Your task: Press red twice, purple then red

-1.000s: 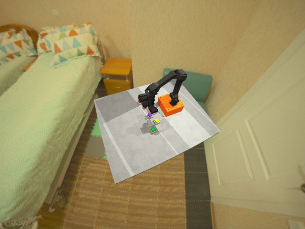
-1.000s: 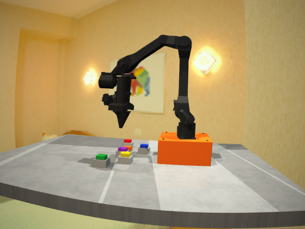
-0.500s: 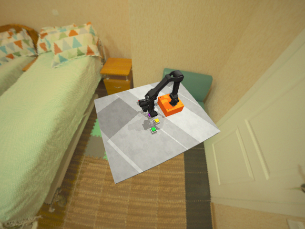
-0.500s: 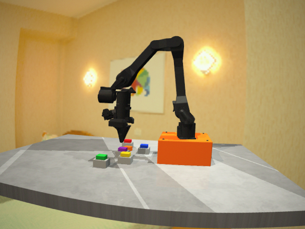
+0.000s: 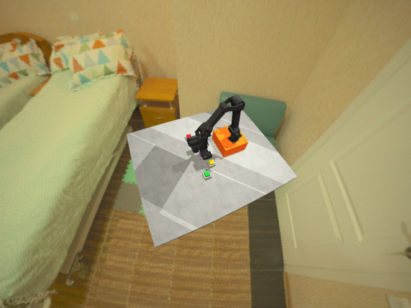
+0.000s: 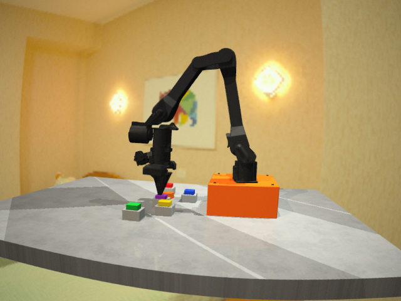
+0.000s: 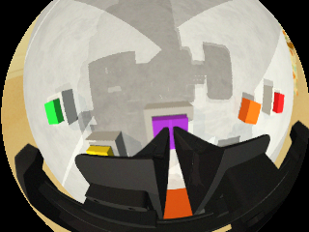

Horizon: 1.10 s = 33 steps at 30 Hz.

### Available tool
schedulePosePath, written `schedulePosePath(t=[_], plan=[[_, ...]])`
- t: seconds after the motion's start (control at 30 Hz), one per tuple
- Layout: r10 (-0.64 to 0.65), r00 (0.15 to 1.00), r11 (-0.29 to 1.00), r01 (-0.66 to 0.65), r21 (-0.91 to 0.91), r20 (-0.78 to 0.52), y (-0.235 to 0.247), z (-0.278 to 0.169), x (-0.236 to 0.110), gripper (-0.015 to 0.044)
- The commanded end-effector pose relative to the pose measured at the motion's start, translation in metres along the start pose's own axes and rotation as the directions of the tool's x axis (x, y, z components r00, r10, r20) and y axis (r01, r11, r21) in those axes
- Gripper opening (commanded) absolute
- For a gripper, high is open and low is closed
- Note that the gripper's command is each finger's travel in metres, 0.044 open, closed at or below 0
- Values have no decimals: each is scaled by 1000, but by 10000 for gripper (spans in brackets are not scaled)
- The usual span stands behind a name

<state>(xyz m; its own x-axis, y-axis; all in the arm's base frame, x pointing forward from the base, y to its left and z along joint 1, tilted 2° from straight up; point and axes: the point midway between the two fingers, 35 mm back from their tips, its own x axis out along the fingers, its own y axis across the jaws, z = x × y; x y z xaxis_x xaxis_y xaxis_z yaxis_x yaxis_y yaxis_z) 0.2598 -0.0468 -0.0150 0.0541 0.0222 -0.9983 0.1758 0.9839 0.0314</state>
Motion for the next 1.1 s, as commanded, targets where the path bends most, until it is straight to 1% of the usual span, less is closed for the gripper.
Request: schedulePosePath(t=[0.0, 0.67, 0.73, 0.8, 0.97, 1.0, 1.07], plan=[[-2, 1000, 1000, 2, 3, -14, 0, -5, 5, 20], [-2, 1000, 1000, 2, 3, -14, 0, -5, 5, 20], [0, 1000, 1000, 0, 1, -9, 0, -2, -7, 20], [-2, 1000, 1000, 2, 3, -13, 0, -3, -26, 20], [-2, 1000, 1000, 2, 3, -14, 0, -3, -31, 20], [-2, 1000, 1000, 2, 3, -14, 0, -2, -38, 20], [-2, 1000, 1000, 2, 3, -13, 0, -1, -67, 20]])
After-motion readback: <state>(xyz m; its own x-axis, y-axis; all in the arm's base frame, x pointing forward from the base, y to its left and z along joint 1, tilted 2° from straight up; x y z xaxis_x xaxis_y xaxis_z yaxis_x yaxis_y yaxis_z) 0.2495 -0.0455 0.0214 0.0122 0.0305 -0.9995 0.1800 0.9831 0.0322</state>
